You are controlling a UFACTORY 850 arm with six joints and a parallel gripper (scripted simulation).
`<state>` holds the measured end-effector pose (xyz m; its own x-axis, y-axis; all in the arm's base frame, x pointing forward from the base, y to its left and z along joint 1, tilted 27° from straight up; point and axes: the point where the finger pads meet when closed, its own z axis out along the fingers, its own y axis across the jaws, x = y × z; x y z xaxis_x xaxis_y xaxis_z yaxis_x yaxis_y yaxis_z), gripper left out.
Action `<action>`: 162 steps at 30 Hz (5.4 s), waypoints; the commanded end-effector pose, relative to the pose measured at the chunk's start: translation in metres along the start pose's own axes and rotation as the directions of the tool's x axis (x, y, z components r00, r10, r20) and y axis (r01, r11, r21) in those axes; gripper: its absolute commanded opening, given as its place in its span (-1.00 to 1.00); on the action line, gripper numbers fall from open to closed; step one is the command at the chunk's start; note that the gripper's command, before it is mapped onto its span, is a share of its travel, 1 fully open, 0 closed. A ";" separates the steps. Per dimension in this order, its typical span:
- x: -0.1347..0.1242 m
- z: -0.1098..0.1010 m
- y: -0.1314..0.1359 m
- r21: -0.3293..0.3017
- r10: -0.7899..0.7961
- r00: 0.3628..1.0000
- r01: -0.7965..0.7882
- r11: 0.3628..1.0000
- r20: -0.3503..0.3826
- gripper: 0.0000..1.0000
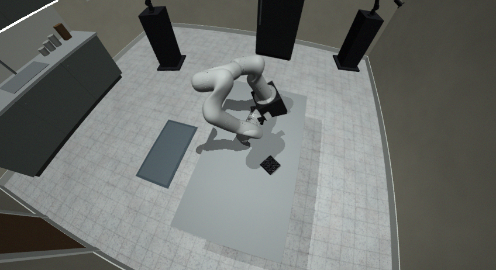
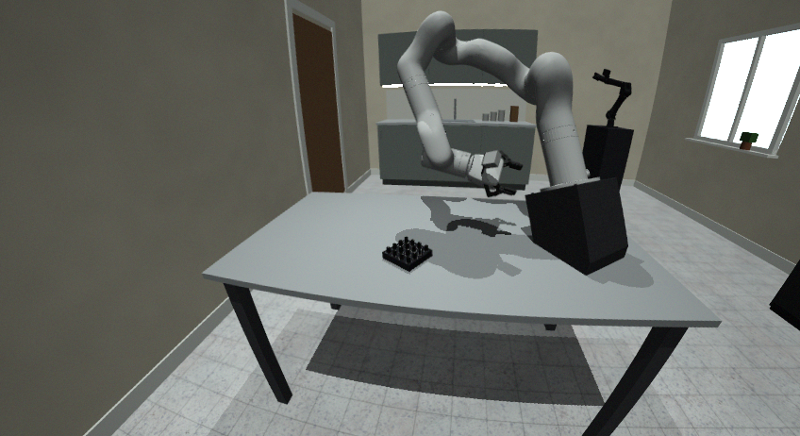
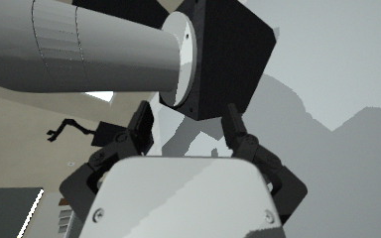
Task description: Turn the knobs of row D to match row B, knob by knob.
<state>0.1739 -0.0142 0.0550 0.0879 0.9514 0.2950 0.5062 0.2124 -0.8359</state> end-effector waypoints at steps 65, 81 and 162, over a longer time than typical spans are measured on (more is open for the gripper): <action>0.043 -0.300 0.085 -0.503 0.747 0.484 -0.832 0.233 -0.455 1.00; 0.099 -0.434 0.062 -0.281 0.557 0.143 -0.944 -0.170 -0.818 1.00; 0.060 -0.253 0.267 -0.904 0.661 0.645 -0.407 -0.130 -0.385 1.00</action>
<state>0.5311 0.0424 -0.0341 0.7213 0.6674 -0.1853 0.6746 -0.6162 0.4064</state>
